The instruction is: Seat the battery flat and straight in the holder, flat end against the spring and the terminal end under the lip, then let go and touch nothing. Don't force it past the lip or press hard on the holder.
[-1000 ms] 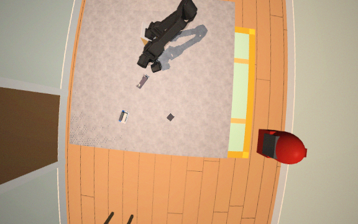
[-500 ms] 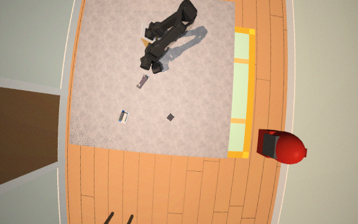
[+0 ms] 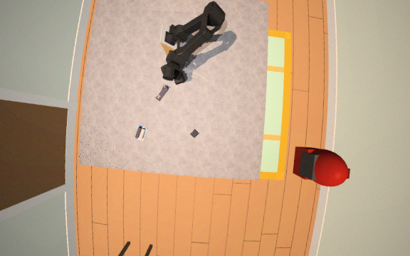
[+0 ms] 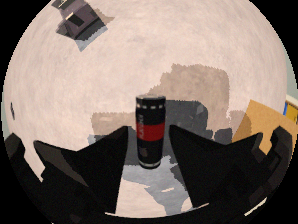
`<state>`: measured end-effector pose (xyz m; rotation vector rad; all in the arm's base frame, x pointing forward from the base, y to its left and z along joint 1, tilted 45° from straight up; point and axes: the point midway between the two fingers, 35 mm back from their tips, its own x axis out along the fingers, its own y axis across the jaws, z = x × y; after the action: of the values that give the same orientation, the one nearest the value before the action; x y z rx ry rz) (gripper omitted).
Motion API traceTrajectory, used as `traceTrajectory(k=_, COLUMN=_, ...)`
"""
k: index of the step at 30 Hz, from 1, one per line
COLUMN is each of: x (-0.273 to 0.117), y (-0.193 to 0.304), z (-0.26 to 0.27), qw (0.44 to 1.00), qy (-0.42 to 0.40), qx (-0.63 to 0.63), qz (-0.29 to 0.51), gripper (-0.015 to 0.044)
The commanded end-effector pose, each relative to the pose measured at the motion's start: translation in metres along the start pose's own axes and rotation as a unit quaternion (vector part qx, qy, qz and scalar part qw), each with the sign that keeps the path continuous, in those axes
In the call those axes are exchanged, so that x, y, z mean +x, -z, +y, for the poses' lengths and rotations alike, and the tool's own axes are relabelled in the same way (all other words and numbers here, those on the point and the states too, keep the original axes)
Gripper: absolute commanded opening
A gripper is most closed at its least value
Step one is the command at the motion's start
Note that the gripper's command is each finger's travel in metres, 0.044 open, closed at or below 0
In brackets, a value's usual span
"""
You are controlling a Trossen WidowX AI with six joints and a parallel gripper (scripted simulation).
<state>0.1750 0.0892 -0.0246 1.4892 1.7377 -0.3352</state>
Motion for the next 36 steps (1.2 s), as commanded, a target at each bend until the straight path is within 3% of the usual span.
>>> traceTrajectory(k=1, x=0.001, y=0.001, z=-0.001, qw=1.000, qy=0.000, qx=0.002, qz=0.002, gripper=0.0107)
traceTrajectory(k=10, x=0.001, y=0.001, z=-0.001, qw=1.000, qy=0.000, qx=0.002, qz=0.002, gripper=0.0076)
traceTrajectory(k=23, x=-0.049, y=0.000, z=0.000, qw=1.000, qy=0.000, qx=0.000, qz=0.001, gripper=0.0076)
traceTrajectory(k=36, x=-0.068, y=-0.056, z=0.050, qw=0.991, qy=-0.003, qx=-0.131, qz=-0.003, gripper=0.0076)
